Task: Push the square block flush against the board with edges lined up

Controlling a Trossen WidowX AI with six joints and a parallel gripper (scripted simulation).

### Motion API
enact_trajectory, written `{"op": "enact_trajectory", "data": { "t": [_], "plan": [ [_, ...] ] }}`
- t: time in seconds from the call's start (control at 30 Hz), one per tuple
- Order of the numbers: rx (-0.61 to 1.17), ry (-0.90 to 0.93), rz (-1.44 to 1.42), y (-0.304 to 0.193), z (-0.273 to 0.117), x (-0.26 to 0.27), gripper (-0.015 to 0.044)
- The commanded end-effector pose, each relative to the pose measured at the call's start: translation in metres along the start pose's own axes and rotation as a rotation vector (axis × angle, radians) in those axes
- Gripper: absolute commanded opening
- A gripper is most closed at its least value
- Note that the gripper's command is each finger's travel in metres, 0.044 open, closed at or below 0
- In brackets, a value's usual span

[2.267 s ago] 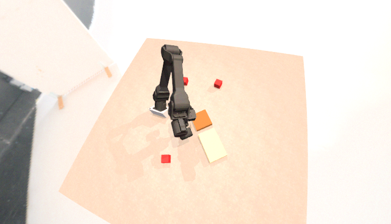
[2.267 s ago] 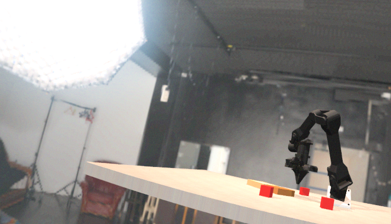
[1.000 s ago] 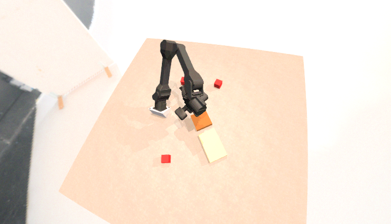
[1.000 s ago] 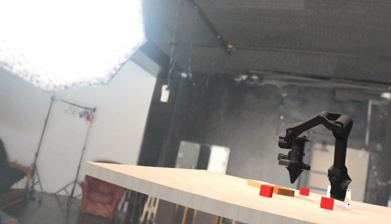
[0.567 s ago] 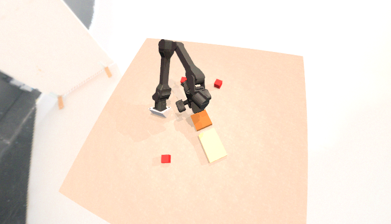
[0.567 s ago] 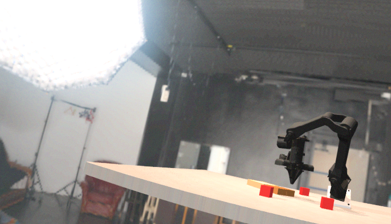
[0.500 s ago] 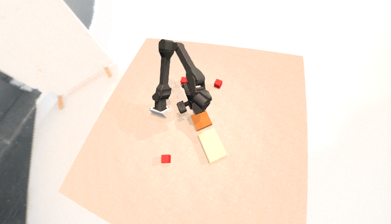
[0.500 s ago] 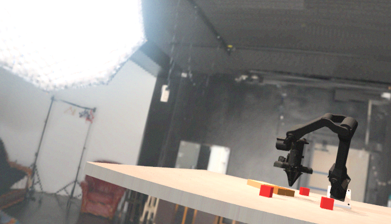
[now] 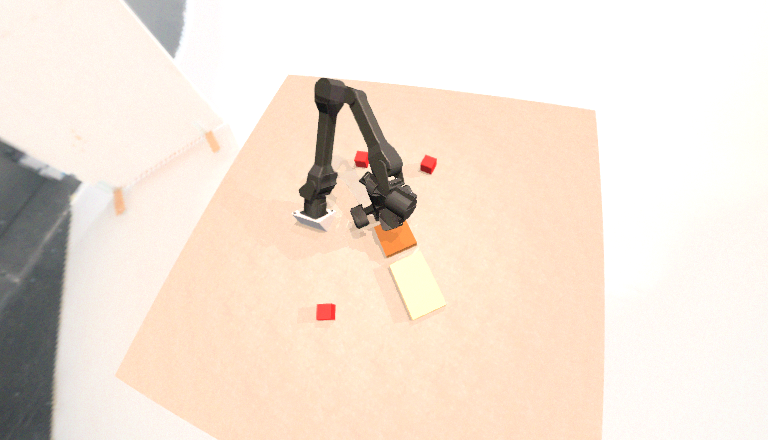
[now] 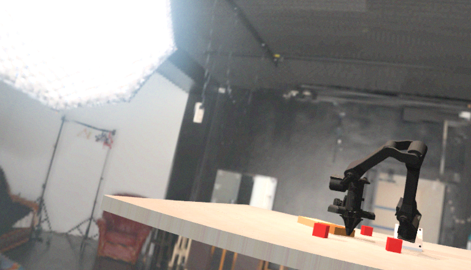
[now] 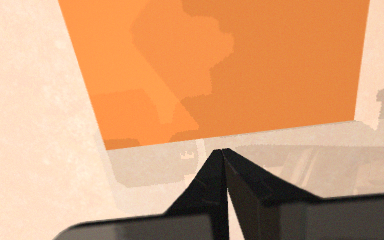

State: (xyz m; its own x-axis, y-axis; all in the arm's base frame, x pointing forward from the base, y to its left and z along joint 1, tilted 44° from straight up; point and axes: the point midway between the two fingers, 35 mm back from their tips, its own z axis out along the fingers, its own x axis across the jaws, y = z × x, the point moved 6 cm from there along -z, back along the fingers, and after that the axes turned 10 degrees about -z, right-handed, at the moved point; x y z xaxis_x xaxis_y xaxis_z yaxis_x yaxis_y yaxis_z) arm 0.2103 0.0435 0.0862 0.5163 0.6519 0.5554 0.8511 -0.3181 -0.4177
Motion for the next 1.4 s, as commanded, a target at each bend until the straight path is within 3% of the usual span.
{"op": "enact_trajectory", "data": {
  "t": [0.0,0.6,1.37],
  "plan": [
    [0.003,0.001,0.0,0.005,0.001,-0.001,0.0],
    [0.001,0.001,-0.001,0.028,0.001,-0.005,0.0],
    [0.002,0.0,0.0,-0.006,0.001,0.004,0.0]
  ]
}}
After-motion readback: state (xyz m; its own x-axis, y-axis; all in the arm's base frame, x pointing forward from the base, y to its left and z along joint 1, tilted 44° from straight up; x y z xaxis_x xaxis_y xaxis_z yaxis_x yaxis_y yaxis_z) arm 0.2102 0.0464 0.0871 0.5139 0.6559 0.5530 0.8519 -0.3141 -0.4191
